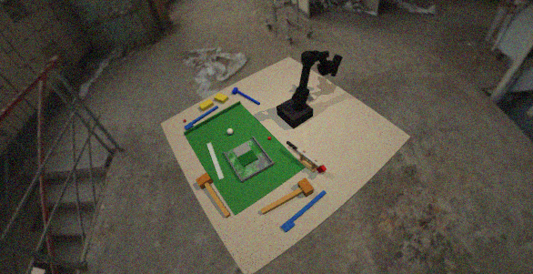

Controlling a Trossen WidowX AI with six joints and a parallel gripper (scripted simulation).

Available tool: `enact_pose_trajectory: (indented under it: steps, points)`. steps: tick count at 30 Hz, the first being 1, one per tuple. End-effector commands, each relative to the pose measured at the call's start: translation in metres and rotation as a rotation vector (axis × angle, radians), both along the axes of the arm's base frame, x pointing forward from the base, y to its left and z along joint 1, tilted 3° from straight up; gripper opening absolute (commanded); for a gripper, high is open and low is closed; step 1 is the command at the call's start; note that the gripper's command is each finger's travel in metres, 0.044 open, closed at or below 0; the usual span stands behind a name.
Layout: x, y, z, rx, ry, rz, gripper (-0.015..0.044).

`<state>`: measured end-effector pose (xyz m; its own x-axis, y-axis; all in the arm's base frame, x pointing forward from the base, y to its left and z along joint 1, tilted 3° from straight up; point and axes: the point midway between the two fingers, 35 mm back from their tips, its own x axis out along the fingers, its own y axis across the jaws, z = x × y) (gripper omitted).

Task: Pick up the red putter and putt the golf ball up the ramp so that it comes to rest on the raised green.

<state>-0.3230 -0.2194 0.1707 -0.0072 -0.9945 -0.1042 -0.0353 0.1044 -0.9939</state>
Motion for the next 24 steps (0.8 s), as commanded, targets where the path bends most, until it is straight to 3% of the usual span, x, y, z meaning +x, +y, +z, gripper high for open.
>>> enact_pose_trajectory:
  steps: [1,4,10,13,19,24]
  points:
    - [0.001,-0.002,0.000,0.001,-0.004,0.004,0.0426]
    - [0.022,-0.036,-0.006,0.022,-0.064,0.071,0.0440]
    - [0.103,-0.114,-0.016,0.113,-0.192,0.282,0.0440]
    - [0.126,-0.129,-0.021,0.176,-0.298,0.291,0.0440]
    - [0.230,-0.171,-0.032,0.320,-0.372,0.492,0.0440]
    - [0.324,-0.181,-0.042,0.460,-0.404,0.651,0.0440]
